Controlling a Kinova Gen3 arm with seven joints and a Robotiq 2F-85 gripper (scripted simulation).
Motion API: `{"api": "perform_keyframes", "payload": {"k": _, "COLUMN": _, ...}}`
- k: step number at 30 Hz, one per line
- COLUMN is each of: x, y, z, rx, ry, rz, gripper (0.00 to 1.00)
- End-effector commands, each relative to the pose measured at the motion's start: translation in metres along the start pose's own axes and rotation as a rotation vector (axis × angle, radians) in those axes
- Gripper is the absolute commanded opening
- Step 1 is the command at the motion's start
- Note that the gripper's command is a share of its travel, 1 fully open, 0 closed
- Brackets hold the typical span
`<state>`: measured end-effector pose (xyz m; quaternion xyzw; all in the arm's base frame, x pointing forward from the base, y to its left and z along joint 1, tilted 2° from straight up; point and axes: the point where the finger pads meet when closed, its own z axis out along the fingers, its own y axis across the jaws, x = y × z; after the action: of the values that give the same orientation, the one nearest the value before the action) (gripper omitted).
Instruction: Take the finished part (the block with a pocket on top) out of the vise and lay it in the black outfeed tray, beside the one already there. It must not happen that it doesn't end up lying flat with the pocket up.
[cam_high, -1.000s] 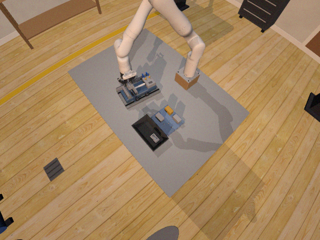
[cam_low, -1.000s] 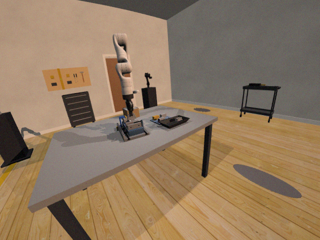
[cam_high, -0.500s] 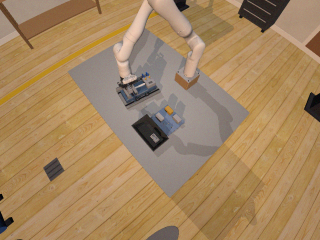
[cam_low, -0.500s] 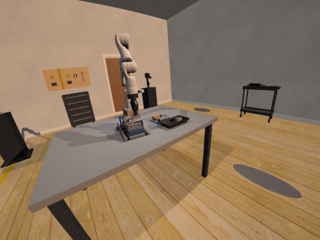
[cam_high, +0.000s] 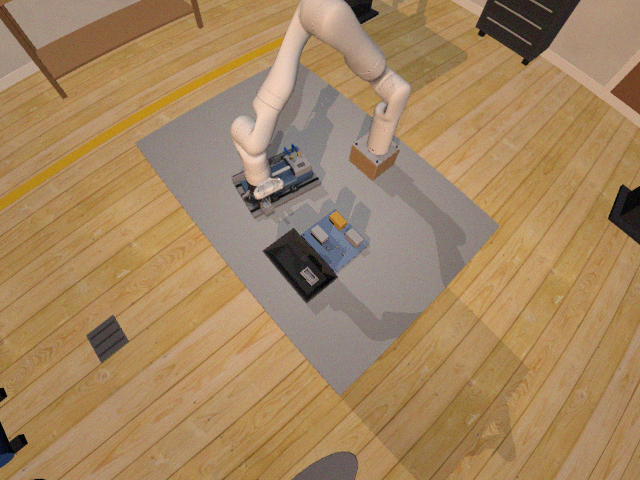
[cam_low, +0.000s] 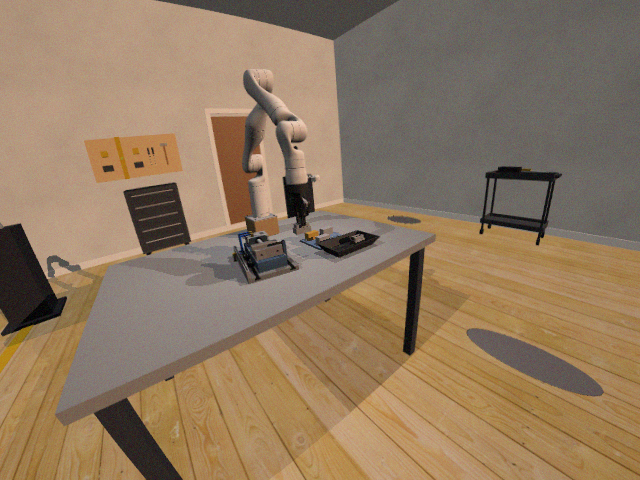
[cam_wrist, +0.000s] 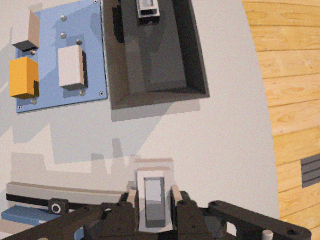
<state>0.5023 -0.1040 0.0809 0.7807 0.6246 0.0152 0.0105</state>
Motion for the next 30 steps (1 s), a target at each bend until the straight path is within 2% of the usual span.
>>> {"api": "perform_keyframes", "payload": {"k": 1, "x": 0.042, "y": 0.006, "z": 0.002, "rx": -0.001, "ry": 0.001, "rz": -0.05, "gripper": 0.0}}
{"api": "perform_keyframes", "payload": {"k": 4, "x": 0.071, "y": 0.009, "z": 0.001, "rx": -0.001, "ry": 0.001, "rz": -0.064, "gripper": 0.0}}
{"api": "perform_keyframes", "payload": {"k": 6, "x": 0.071, "y": 0.009, "z": 0.001, "rx": -0.001, "ry": 0.001, "rz": -0.064, "gripper": 0.0}}
{"api": "perform_keyframes", "payload": {"k": 11, "x": 0.114, "y": 0.009, "z": 0.001, "rx": -0.001, "ry": 0.001, "rz": -0.085, "gripper": 0.0}}
{"api": "perform_keyframes", "payload": {"k": 16, "x": 0.143, "y": 0.007, "z": 0.001, "rx": -0.002, "ry": 0.001, "rz": -0.098, "gripper": 0.0}}
{"api": "perform_keyframes", "payload": {"k": 21, "x": 0.157, "y": 0.005, "z": 0.001, "rx": -0.002, "ry": 0.001, "rz": -0.105, "gripper": 0.0}}
{"api": "perform_keyframes", "payload": {"k": 30, "x": 0.16, "y": 0.005, "z": 0.001, "rx": -0.002, "ry": 0.001, "rz": -0.106, "gripper": 0.0}}
